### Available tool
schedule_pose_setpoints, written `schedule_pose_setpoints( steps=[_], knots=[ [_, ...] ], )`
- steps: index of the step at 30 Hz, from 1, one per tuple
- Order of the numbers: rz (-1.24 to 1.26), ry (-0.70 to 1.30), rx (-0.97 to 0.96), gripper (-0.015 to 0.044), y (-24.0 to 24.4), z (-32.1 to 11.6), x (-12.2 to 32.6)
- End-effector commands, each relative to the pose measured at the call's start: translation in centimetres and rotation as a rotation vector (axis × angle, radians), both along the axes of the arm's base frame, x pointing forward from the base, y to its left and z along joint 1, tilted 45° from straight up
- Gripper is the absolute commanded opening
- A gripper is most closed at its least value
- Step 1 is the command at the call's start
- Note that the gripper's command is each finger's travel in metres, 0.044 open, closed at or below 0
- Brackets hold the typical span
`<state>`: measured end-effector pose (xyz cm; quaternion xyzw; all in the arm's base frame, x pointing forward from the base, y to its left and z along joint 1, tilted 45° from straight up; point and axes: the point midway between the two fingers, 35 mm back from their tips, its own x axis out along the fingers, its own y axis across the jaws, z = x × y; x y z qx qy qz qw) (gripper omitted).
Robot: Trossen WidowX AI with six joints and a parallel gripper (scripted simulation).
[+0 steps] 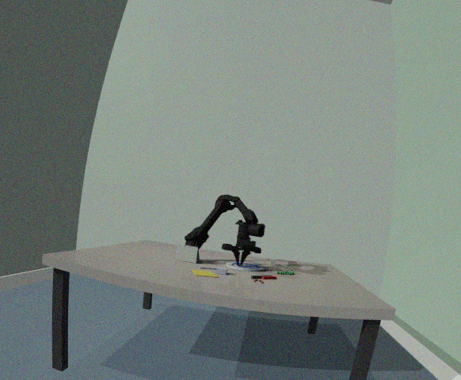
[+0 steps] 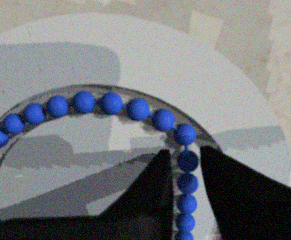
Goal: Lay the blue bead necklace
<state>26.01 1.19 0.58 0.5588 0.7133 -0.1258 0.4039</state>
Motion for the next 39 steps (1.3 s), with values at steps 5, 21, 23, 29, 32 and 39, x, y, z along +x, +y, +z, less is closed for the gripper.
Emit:
schedule_pose_setpoints(
  steps=[5, 21, 23, 29, 32, 39],
  knots=[
    [0.0, 0.0, 0.0, 0.0, -0.01, 0.01, 0.01],
    [0.0, 0.0, 0.0, 0.0, -0.01, 0.01, 0.01],
    [0.0, 0.0, 0.0, 0.0, -0.01, 0.01, 0.01],
    [0.0, 0.0, 0.0, 0.0, -0.04, 0.05, 0.0],
    [-0.004, 0.006, 0.007, 0.0, -0.34, 0.45, -0.13],
    [-0.004, 0.007, 0.007, 0.0, -0.8, 0.11, -0.73]
  ],
)
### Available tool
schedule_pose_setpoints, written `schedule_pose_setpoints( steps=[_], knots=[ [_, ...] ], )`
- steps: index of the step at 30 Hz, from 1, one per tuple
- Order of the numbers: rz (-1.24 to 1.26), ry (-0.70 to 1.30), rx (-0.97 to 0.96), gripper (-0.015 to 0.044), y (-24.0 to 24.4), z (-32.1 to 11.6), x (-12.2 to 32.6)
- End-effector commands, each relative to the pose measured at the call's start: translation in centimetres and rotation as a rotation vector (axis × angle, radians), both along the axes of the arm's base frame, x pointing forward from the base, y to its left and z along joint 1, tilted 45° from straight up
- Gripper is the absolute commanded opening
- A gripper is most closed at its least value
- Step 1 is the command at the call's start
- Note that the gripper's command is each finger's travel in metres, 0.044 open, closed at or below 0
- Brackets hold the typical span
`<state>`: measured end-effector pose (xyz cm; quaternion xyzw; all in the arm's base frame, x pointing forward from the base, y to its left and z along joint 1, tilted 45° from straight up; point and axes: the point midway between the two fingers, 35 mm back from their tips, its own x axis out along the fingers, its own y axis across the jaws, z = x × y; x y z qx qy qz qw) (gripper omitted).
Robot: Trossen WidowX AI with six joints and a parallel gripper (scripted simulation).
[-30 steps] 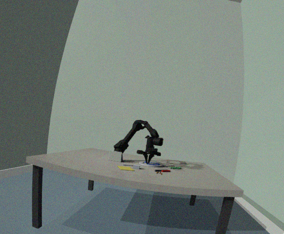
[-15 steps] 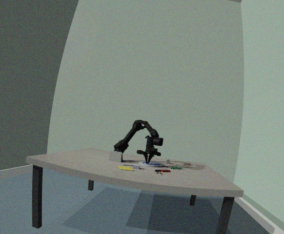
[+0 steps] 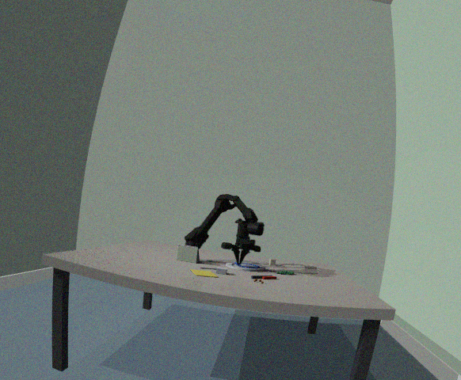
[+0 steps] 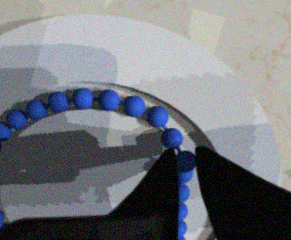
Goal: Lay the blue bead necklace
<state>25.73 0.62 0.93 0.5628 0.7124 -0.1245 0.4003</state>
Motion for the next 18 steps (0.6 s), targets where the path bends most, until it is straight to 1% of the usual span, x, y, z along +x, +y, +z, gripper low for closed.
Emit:
schedule_pose_setpoints(
  steps=[1, 16, 18],
  knots=[
    [0.003, 0.005, -0.002, 0.0, -0.26, -0.26, -0.48],
    [0.003, 0.005, -0.002, 0.0, 0.31, -0.84, -0.52],
    [0.004, -0.004, -0.005, 0.0053, 0.12, -0.67, -0.28]
  ],
)
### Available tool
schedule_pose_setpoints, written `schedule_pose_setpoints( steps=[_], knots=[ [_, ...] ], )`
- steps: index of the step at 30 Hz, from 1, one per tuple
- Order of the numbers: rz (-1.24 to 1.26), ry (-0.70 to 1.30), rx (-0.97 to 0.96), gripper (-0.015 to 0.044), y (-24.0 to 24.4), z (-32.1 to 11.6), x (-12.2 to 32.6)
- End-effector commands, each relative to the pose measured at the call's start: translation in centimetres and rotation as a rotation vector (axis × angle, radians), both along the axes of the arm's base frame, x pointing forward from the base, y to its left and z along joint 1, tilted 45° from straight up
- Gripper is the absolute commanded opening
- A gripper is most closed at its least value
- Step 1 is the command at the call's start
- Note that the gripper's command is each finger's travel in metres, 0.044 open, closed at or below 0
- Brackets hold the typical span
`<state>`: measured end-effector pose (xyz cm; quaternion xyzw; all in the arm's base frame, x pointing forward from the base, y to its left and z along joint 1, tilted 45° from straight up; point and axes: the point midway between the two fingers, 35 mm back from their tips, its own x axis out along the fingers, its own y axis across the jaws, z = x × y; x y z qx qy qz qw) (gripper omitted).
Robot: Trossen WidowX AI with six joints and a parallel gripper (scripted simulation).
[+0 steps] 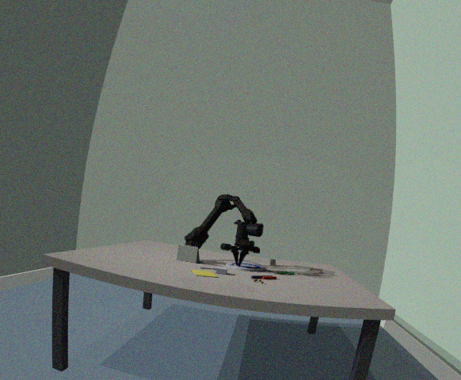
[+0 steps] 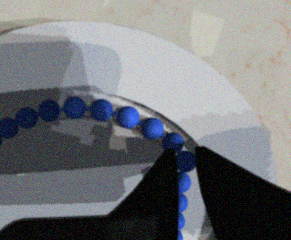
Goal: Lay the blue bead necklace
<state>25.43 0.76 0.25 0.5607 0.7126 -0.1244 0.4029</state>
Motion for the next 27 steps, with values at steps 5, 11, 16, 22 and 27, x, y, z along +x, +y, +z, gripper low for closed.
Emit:
schedule_pose_setpoints(
  steps=[5, 11, 16, 22, 27],
  knots=[
    [0.0, -0.001, 0.0, 0.0184, -0.02, 0.01, 0.01],
    [0.0, 0.0, 0.0, 0.0341, -0.05, 0.04, 0.0],
    [-0.002, 0.008, 0.003, 0.044, -0.22, 0.3, -0.15],
    [-0.001, 0.008, 0.002, 0.044, -0.36, 0.44, -0.14],
    [-0.001, 0.008, 0.002, 0.044, -0.36, 0.44, -0.14]
  ],
)
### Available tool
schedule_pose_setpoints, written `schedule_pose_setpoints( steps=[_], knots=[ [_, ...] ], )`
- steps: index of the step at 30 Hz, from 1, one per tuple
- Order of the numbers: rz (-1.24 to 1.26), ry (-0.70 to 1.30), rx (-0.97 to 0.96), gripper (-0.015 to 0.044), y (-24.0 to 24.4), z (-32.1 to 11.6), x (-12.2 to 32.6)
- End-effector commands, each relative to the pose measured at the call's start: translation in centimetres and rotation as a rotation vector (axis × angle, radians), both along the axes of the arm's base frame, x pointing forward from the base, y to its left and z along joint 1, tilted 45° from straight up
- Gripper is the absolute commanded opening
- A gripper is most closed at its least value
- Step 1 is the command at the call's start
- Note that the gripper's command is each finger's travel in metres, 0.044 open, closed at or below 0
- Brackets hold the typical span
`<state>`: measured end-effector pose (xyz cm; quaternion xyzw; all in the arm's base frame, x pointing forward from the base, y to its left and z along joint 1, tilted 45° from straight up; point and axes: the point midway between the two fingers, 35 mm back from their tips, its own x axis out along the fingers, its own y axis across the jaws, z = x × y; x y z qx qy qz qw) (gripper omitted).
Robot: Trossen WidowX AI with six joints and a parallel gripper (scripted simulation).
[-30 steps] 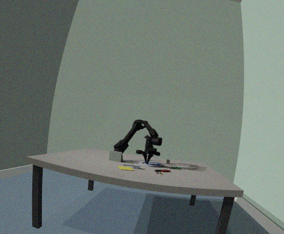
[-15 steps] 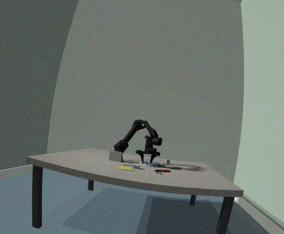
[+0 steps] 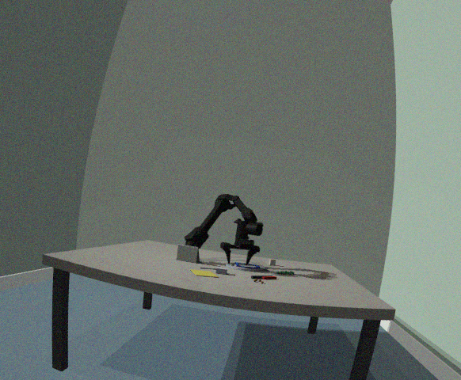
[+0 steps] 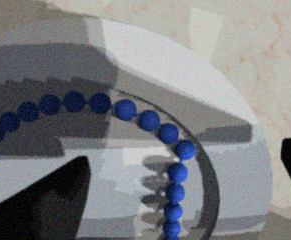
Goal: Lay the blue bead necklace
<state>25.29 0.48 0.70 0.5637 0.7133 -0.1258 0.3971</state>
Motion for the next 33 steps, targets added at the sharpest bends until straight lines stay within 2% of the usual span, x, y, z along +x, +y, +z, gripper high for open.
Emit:
schedule_pose_setpoints(
  steps=[1, 7, 19, 33],
  knots=[
    [0.005, -0.001, -0.005, 0.044, -0.1, 0.0, 0.0],
    [0.005, -0.001, -0.005, 0.044, -0.1, 0.0, 0.0],
    [0.005, 0.0, -0.003, 0.0125, 2.5, 7.1, -1.9],
    [0.005, -0.008, -0.01, 0.012, 3.3, 6.2, -1.7]
  ],
)
